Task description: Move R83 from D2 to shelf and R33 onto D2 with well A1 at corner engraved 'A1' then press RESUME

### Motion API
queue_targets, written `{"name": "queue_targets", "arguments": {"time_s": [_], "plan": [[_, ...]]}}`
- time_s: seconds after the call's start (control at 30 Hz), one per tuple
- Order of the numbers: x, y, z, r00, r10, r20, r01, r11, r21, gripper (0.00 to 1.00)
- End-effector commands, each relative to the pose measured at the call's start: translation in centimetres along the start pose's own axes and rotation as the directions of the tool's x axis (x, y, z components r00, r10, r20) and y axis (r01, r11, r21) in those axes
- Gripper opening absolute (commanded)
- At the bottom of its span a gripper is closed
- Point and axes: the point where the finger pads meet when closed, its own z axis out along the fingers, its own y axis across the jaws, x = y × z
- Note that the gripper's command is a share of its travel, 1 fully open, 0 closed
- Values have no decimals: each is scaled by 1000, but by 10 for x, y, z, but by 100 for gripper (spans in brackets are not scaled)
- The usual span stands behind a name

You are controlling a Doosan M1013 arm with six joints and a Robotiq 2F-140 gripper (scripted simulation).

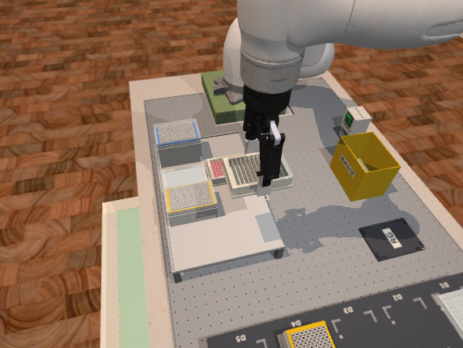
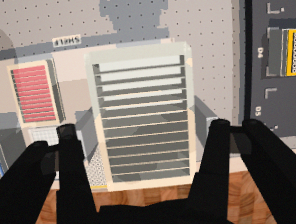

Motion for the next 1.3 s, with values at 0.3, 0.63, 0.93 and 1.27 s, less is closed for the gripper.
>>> {"name": "queue_targets", "arguments": {"time_s": [0.3,0.63,0.93,1.27], "plan": [[0,0,0,1000,0,0,0,1000,0,0],[0,0,0,1000,0,0,0,1000,0,0],[0,0,0,1000,0,0,0,1000,0,0],[0,0,7,1000,0,0,0,1000,0,0]]}}
